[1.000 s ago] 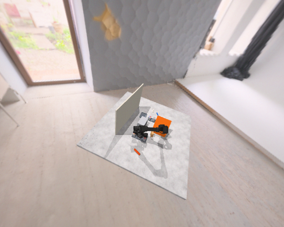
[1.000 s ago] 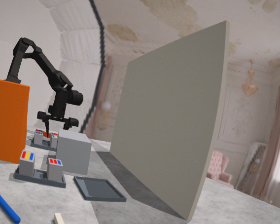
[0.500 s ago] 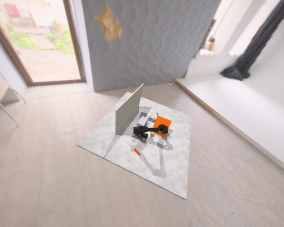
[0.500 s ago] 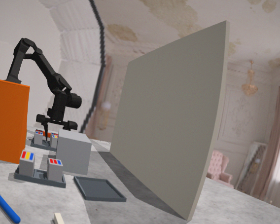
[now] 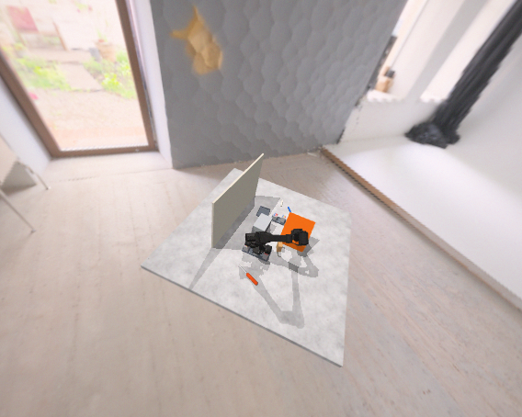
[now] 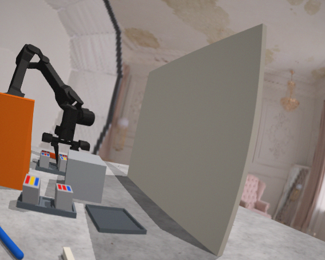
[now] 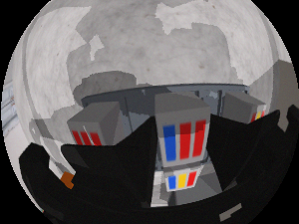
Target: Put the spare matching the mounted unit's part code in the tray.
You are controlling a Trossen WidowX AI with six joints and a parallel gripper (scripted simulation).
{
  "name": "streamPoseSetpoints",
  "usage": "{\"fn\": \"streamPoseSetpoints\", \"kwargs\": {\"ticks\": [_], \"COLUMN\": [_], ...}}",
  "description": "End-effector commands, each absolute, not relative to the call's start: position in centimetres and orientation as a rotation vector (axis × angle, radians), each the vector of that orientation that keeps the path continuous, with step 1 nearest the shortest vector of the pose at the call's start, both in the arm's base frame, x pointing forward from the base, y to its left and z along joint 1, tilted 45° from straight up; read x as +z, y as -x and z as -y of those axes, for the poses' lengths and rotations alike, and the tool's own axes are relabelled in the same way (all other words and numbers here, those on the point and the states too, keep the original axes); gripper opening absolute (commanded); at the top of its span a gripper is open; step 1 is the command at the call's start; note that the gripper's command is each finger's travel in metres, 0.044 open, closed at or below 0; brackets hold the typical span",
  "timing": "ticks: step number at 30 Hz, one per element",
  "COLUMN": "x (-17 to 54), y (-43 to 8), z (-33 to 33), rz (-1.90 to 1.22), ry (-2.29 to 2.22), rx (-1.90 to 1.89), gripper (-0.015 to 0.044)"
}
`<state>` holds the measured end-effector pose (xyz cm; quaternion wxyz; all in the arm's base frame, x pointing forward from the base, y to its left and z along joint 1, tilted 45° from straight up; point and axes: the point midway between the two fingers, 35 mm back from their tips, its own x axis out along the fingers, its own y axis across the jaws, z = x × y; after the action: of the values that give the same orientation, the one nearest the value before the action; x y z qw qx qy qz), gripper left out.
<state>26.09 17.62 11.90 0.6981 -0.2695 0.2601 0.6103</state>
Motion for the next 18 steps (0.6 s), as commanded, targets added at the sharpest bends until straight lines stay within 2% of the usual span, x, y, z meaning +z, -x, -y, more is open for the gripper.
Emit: {"fn": "streamPoseSetpoints", "kwargs": {"ticks": [1,5,10,18], "x": [11.9,11.9,11.9,11.96], "y": [-26.09,-26.09,-26.09,-26.1], "z": [-17.62,-17.62,-17.62,-17.54], "rz": [-0.58,-0.58,-0.58,-0.58], "ry": [0.601,0.601,0.601,0.601], "rx": [1.36,1.36,1.36,1.36], "gripper": [0.0155,0.0128,0.0,0.0]}}
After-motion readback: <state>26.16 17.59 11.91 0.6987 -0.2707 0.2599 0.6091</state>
